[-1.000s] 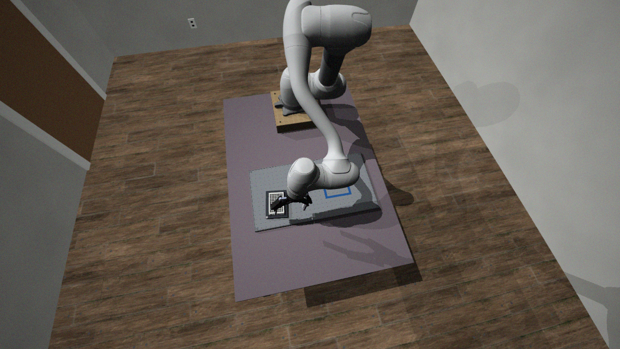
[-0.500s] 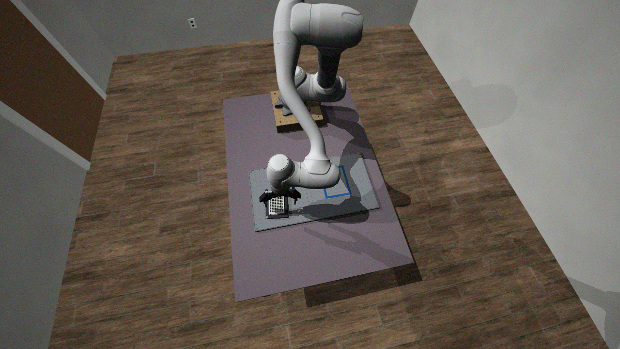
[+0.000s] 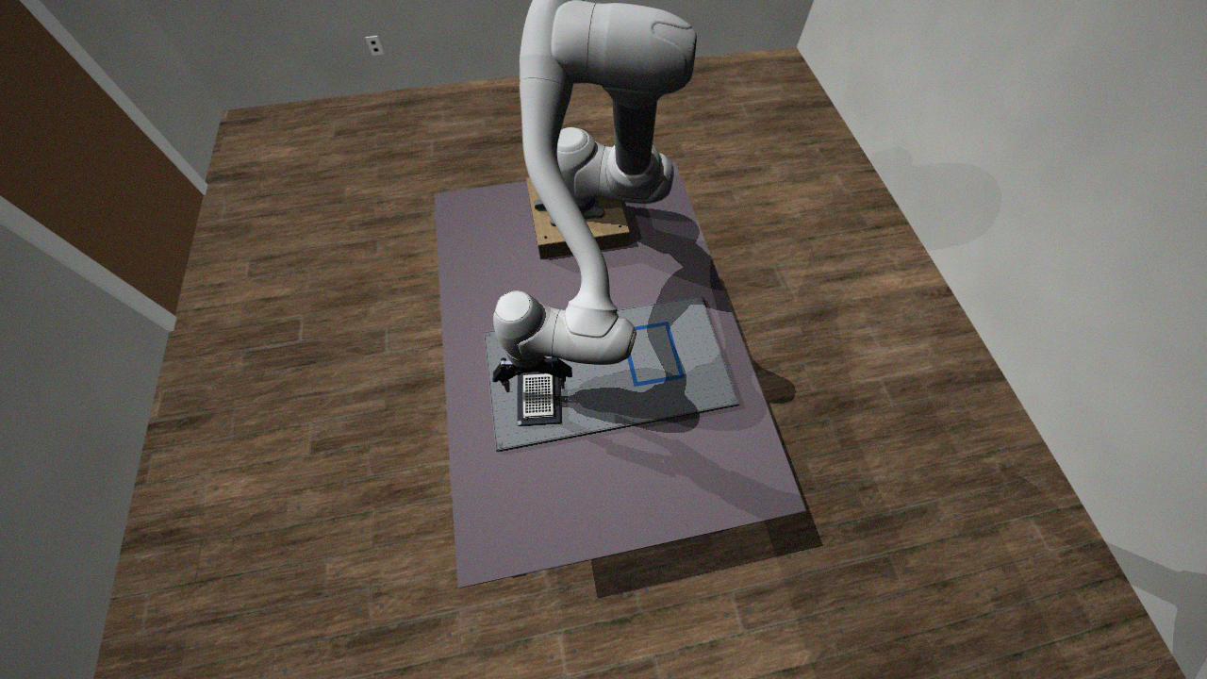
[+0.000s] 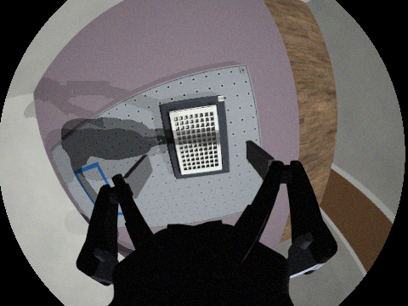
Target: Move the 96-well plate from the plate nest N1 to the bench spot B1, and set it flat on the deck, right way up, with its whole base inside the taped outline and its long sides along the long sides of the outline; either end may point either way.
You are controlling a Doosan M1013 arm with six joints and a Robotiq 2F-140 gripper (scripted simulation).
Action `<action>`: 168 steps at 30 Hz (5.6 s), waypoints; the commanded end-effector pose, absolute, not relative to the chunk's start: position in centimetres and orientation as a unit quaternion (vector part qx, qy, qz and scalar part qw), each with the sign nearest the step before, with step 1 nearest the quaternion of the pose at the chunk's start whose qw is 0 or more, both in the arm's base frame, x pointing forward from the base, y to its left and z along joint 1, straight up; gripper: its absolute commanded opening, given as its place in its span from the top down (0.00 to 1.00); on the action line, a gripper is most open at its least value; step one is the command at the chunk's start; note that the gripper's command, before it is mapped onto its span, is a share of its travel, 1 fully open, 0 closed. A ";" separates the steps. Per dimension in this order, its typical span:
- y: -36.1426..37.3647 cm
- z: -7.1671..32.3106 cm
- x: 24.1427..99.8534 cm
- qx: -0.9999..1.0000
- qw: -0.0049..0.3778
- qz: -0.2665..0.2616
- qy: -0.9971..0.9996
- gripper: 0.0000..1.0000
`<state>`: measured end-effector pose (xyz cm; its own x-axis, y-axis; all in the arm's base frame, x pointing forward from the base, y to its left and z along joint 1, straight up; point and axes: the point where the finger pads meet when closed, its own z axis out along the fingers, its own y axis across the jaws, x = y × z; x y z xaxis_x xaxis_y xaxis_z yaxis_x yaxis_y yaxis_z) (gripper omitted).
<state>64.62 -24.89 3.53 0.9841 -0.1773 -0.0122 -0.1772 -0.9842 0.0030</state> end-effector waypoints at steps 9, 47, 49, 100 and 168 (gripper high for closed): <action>-24.9 3.8 64.6 0.996 -0.001 -0.002 -0.090 0.00; -24.9 3.3 64.6 0.996 -0.001 -0.002 -0.090 0.00; -24.9 2.9 64.6 0.996 -0.001 -0.002 -0.090 0.00; -24.9 -2.5 64.6 0.996 -0.001 -0.002 -0.090 0.00; -24.9 -2.5 64.6 0.996 -0.001 -0.002 -0.090 1.00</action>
<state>64.66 -24.93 -2.13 0.9840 -0.1781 -0.0021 -0.1781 -0.9840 0.0029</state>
